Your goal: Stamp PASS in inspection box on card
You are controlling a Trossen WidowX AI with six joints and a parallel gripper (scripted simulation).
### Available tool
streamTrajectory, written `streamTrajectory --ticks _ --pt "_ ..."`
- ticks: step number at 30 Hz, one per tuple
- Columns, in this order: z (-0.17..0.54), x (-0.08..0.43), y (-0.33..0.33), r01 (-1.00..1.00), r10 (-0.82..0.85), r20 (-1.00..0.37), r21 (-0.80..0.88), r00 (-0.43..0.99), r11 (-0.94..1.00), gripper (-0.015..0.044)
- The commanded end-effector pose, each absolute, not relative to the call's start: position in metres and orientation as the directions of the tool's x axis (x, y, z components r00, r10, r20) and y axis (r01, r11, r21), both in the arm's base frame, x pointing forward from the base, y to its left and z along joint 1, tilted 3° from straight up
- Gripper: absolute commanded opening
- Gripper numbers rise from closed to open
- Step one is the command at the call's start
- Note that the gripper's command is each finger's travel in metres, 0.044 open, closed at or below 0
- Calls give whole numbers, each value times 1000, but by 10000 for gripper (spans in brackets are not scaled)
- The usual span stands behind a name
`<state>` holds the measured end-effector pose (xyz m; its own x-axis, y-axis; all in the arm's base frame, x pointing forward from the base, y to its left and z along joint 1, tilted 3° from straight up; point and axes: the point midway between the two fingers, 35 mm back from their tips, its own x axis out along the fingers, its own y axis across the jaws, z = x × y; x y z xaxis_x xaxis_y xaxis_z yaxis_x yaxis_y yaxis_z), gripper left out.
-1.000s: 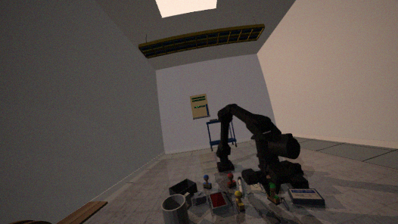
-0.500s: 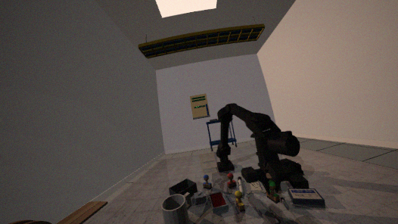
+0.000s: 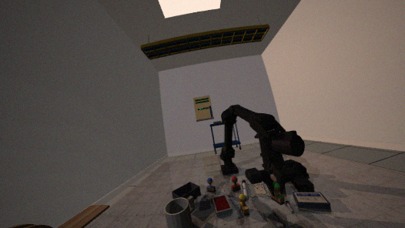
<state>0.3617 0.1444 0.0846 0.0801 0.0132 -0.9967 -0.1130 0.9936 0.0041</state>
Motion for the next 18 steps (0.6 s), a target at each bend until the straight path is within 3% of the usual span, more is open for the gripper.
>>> streamTrajectory --ticks 1,18 --pt "87 361 145 -114 19 -997 10 79 993 0" --pt "96 361 145 -114 21 -997 12 78 993 0"
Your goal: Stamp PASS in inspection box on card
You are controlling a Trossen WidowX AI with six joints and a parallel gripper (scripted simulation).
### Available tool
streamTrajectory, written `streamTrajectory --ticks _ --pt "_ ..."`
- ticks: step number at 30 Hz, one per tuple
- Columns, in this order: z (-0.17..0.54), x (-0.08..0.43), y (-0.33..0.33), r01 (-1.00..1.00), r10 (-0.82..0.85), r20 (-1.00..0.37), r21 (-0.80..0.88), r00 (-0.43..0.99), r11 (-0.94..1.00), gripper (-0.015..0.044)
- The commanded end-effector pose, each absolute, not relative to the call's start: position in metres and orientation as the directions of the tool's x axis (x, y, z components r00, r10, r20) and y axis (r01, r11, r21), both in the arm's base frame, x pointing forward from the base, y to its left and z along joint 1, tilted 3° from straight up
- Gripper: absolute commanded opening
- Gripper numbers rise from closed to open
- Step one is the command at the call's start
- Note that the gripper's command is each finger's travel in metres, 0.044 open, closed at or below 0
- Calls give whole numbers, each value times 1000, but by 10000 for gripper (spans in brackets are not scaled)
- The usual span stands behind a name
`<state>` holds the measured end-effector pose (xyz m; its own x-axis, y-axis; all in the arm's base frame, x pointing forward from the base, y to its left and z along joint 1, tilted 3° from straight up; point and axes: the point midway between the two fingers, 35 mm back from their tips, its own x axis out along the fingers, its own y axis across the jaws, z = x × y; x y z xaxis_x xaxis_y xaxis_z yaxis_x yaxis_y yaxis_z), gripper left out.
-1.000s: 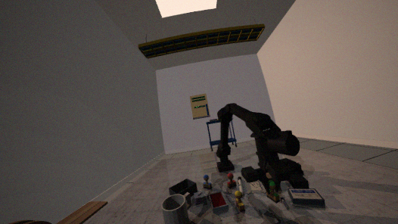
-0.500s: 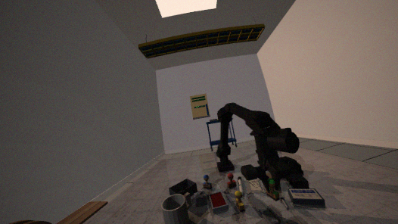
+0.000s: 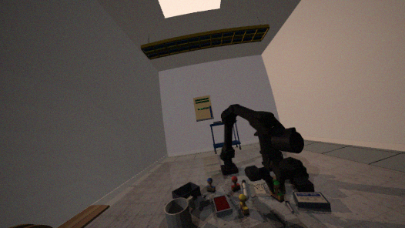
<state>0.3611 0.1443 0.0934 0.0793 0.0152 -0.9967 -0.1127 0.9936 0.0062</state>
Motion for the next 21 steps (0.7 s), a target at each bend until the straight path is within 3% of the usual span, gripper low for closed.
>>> streamTrajectory --ticks 1,21 --pt "96 361 145 -114 21 -997 12 78 993 0" --pt "106 360 145 -115 23 -997 14 77 993 0"
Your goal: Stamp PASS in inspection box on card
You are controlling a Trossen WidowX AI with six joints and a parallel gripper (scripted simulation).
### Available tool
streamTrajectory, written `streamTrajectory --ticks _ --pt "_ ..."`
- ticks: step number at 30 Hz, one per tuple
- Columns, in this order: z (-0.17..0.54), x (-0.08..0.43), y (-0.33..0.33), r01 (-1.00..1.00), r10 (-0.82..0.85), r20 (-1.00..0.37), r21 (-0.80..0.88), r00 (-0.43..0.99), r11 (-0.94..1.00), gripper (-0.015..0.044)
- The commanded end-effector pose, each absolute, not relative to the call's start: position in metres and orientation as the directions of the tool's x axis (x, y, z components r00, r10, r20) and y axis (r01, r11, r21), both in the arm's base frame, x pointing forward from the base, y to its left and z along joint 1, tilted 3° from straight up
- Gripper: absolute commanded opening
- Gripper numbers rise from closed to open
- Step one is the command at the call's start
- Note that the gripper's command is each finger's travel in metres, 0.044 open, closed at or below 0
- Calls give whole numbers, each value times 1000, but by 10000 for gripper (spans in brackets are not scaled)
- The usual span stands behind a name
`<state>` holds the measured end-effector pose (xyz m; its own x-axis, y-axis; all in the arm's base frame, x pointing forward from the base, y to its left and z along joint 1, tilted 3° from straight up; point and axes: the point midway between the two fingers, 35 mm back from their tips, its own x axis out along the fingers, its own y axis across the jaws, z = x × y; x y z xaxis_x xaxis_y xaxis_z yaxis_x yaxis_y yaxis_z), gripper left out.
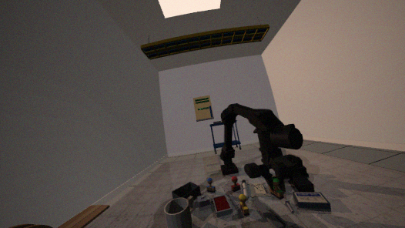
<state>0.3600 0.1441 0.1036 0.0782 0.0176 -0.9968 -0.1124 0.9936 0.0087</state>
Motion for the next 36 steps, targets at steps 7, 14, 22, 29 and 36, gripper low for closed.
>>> streamTrajectory --ticks 7,14,22,29,36 --pt "110 359 144 -115 24 -997 15 77 993 0" --pt "113 359 144 -115 25 -997 16 76 993 0" --pt "117 358 144 -115 26 -997 17 76 993 0" --pt "120 357 144 -115 27 -997 18 76 993 0" --pt "124 357 144 -115 27 -997 19 75 993 0"
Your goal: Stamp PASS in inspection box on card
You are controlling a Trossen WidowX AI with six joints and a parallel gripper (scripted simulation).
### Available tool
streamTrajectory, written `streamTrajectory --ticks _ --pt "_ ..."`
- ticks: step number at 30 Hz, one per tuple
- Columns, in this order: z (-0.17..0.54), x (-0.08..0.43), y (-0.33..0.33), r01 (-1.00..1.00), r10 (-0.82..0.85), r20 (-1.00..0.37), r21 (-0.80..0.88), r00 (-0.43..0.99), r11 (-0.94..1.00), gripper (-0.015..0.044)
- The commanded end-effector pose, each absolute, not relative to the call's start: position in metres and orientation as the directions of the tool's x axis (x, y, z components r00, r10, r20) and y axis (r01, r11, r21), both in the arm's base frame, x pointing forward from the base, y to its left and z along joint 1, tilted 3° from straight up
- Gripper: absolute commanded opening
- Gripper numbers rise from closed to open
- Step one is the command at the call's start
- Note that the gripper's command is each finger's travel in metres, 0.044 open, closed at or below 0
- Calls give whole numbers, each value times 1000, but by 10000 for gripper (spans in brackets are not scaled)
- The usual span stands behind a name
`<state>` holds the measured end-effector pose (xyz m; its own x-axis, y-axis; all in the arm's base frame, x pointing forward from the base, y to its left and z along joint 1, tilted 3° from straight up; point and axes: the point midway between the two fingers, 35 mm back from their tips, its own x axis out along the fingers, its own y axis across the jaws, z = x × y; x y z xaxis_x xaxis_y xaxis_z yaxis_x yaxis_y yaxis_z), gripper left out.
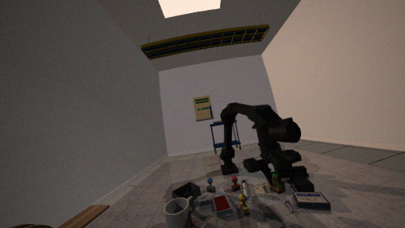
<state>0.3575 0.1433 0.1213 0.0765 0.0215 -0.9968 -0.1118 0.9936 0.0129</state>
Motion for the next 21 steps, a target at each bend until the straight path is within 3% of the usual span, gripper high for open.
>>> streamTrajectory --ticks 1,7,21 --pt "124 357 144 -115 27 -997 19 75 993 0" --pt "126 357 139 -115 27 -997 19 75 993 0" --pt "127 356 51 -115 19 -997 11 73 993 0"
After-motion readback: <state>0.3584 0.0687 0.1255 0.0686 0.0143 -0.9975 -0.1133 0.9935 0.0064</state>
